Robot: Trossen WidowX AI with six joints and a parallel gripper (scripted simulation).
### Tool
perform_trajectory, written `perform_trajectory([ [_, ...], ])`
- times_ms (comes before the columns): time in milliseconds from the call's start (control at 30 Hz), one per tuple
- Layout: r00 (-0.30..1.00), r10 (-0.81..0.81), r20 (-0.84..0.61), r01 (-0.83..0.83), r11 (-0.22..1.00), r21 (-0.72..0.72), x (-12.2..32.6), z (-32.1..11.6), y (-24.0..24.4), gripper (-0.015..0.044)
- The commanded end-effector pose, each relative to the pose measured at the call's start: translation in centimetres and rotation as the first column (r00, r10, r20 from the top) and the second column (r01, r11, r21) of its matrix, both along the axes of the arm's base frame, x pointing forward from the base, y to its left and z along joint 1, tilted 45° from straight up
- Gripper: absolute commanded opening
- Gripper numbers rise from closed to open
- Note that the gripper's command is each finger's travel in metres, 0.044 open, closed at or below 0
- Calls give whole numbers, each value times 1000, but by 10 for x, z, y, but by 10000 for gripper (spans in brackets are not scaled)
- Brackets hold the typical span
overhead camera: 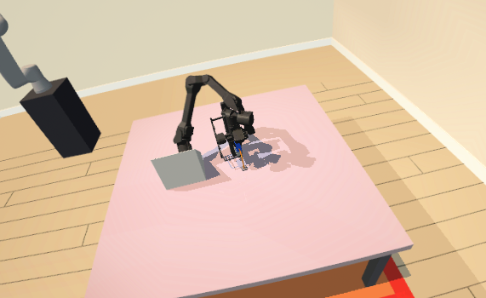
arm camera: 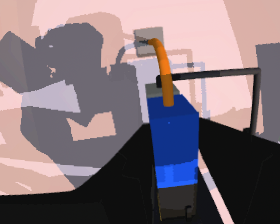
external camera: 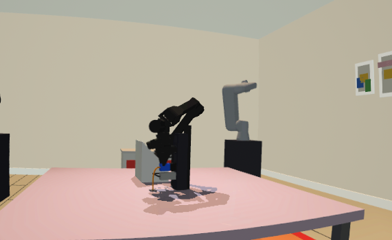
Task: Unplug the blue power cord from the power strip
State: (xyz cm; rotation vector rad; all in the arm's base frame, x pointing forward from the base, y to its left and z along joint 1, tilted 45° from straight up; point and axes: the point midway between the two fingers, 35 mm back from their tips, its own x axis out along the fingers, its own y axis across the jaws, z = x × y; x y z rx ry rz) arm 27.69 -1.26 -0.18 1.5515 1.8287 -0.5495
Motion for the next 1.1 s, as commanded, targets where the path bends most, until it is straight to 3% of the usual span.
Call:
perform_trajectory([
  [0,1000,-1,4,1,1000,-3,3,-4,-5,0],
  [1067,1000,-3,2,3,1000,-4,16,-34,-45,0],
])
